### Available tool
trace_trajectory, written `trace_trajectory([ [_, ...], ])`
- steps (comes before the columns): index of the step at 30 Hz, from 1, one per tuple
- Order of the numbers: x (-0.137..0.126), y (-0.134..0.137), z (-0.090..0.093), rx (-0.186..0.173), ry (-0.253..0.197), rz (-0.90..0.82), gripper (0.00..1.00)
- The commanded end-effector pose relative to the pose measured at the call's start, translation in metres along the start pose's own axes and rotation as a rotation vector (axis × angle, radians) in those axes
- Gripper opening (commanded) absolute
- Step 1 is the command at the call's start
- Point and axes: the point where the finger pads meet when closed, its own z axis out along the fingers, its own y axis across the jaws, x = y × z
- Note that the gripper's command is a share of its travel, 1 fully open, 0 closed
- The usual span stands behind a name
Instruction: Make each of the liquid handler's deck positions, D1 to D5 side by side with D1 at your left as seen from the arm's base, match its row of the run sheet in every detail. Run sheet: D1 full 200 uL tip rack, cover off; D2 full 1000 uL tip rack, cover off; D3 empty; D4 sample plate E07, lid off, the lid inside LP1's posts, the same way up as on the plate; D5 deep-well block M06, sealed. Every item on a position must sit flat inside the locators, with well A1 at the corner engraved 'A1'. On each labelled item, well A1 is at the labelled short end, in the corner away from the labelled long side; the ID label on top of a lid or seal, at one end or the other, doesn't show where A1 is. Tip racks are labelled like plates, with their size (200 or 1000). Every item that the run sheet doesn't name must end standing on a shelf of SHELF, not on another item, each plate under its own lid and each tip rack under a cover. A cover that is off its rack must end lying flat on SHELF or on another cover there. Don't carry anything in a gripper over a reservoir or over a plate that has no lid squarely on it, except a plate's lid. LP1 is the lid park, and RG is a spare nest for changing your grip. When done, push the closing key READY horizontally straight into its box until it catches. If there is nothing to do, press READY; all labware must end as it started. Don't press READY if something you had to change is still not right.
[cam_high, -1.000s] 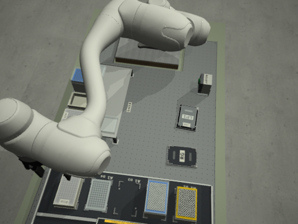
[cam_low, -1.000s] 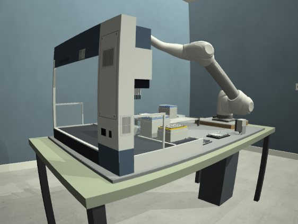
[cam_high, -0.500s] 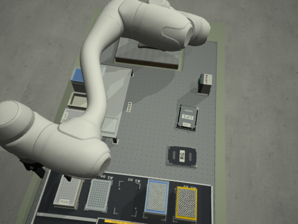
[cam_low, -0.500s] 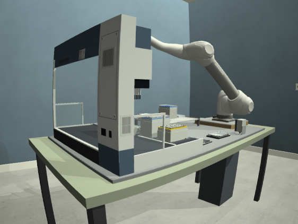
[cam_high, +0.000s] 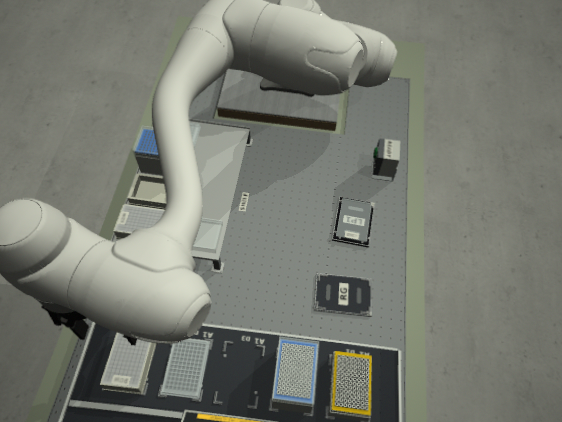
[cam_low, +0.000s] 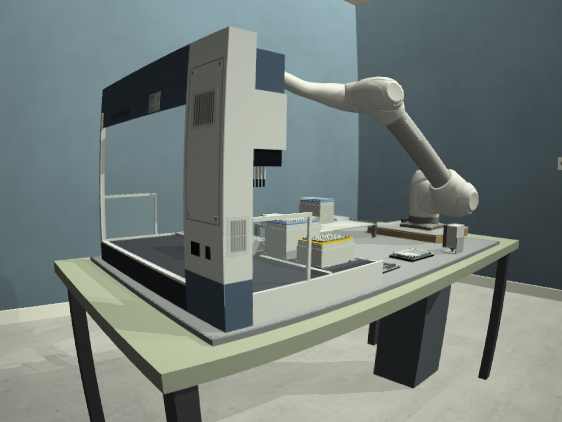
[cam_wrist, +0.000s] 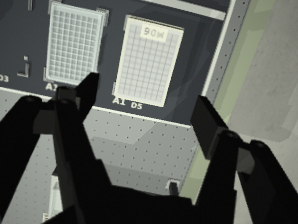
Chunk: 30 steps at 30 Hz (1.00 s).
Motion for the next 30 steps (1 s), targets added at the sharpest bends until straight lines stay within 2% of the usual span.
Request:
trace_trajectory([
  [1,0.0,0.0,0.002,0.0,0.002,0.0,0.66],
  [30,0.0,0.0,0.044,0.0,0.002,0.0,0.66],
])
